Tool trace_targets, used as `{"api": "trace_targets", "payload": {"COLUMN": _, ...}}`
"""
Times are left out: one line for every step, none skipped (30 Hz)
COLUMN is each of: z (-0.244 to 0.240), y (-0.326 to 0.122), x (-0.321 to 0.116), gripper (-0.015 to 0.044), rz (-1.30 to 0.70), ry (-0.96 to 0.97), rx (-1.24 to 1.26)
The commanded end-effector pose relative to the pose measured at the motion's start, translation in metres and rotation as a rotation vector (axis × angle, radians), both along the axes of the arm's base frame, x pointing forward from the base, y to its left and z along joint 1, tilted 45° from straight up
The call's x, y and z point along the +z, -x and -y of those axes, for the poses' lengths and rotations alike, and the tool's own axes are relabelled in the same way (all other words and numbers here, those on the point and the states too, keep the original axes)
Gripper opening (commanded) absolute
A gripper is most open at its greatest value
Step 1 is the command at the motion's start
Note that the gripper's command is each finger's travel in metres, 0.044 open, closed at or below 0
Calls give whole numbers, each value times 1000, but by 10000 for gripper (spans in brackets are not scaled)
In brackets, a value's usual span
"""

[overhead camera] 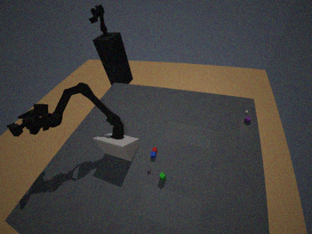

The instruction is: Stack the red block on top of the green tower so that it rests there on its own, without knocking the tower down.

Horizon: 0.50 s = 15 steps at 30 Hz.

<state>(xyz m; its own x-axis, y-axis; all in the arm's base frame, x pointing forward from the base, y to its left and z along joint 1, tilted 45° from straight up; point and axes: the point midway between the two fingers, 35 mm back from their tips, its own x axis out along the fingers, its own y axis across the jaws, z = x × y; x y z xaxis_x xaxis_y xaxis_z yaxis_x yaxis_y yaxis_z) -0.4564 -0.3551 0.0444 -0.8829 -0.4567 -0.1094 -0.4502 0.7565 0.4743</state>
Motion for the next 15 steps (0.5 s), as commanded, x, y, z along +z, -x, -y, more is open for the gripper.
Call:
{"api": "trace_targets", "payload": {"z": 2, "y": -2, "x": 0, "gripper": 426, "rz": 1, "ry": -5, "rx": 6}}
{"api": "trace_targets", "payload": {"z": 8, "y": -7, "x": -2, "gripper": 440, "rz": 4, "ry": -21, "rx": 25}}
{"api": "trace_targets", "payload": {"z": 18, "y": -16, "x": -4, "gripper": 440, "rz": 9, "ry": -48, "rx": 57}}
{"api": "trace_targets", "payload": {"z": 29, "y": -27, "x": -6, "gripper": 440, "rz": 14, "ry": -80, "rx": 96}}
{"api": "trace_targets", "payload": {"z": 40, "y": -38, "x": -9, "gripper": 440, "rz": 18, "ry": -112, "rx": 135}}
{"api": "trace_targets", "payload": {"z": 50, "y": -50, "x": -11, "gripper": 440, "rz": 21, "ry": -143, "rx": 175}}
{"api": "trace_targets", "payload": {"z": 60, "y": -62, "x": -14, "gripper": 440, "rz": 24, "ry": -175, "rx": 215}}
{"api": "trace_targets", "payload": {"z": 70, "y": -75, "x": -17, "gripper": 440, "rz": 26, "ry": -206, "rx": 255}}
{"api": "trace_targets", "payload": {"z": 79, "y": -88, "x": -19, "gripper": 440, "rz": 27, "ry": -237, "rx": 296}}
{"api": "trace_targets", "payload": {"z": 88, "y": -101, "x": -22, "gripper": 440, "rz": 27, "ry": -268, "rx": 337}}
{"api": "trace_targets", "payload": {"z": 93, "y": -111, "x": -22, "gripper": 440, "rz": 9, "ry": -297, "rx": 359}}
{"api": "trace_targets", "payload": {"z": 98, "y": -122, "x": -22, "gripper": 440, "rz": -10, "ry": -329, "rx": 386}}
{"api": "trace_targets", "payload": {"z": 105, "y": -135, "x": -23, "gripper": 440, "rz": -21, "ry": -361, "rx": 421}}
{"api": "trace_targets", "payload": {"z": 112, "y": -149, "x": -26, "gripper": 440, "rz": -24, "ry": -390, "rx": 463}}
{"api": "trace_targets", "payload": {"z": 119, "y": -163, "x": -28, "gripper": 440, "rz": -27, "ry": -420, "rx": 506}}
